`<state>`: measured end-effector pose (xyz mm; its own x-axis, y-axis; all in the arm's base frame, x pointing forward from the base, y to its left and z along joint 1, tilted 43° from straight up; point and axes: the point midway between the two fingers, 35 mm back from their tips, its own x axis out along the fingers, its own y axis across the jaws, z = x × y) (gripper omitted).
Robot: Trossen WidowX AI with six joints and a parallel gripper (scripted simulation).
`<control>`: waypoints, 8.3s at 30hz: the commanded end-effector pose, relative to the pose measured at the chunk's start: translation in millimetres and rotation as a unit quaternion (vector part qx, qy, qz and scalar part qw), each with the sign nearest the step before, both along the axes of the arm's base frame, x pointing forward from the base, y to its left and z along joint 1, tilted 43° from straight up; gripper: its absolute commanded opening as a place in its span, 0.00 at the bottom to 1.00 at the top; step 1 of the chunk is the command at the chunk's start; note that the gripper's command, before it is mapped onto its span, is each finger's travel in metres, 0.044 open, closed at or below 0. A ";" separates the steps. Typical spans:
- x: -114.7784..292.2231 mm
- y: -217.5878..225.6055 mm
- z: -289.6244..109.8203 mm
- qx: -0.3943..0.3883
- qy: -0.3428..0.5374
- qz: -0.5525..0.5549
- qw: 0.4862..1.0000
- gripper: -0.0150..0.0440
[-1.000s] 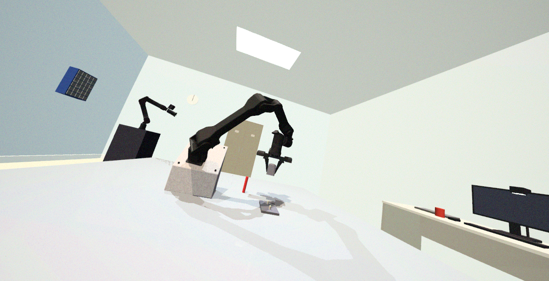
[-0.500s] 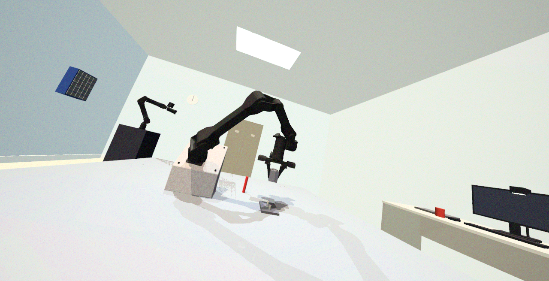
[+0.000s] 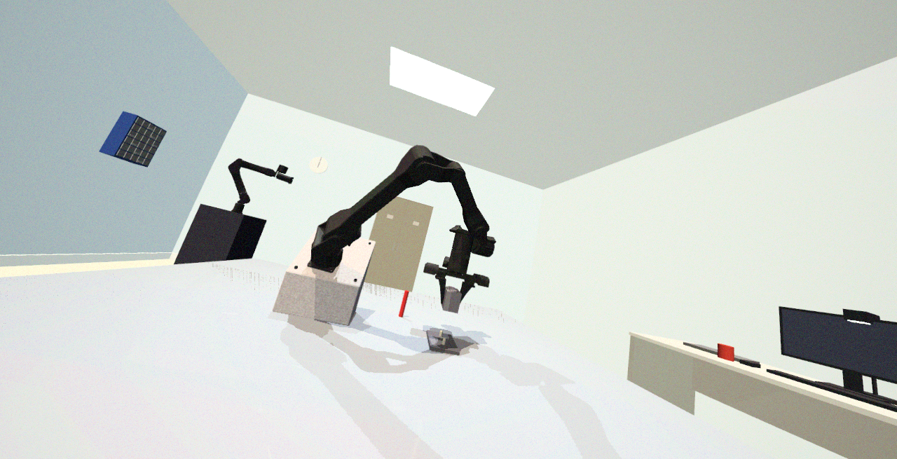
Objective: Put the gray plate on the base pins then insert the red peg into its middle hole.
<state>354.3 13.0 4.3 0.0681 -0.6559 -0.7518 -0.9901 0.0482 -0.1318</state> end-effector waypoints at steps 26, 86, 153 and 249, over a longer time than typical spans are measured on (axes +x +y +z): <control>-11.2 -55.1 14.7 -0.014 0.021 0.021 0.999 0.25; -7.7 -80.0 -11.3 -0.013 0.018 0.021 1.000 0.79; -121.2 127.1 -52.1 0.060 -0.625 -0.711 0.316 1.00; -111.5 67.6 -120.8 0.060 -0.627 -0.710 0.315 0.25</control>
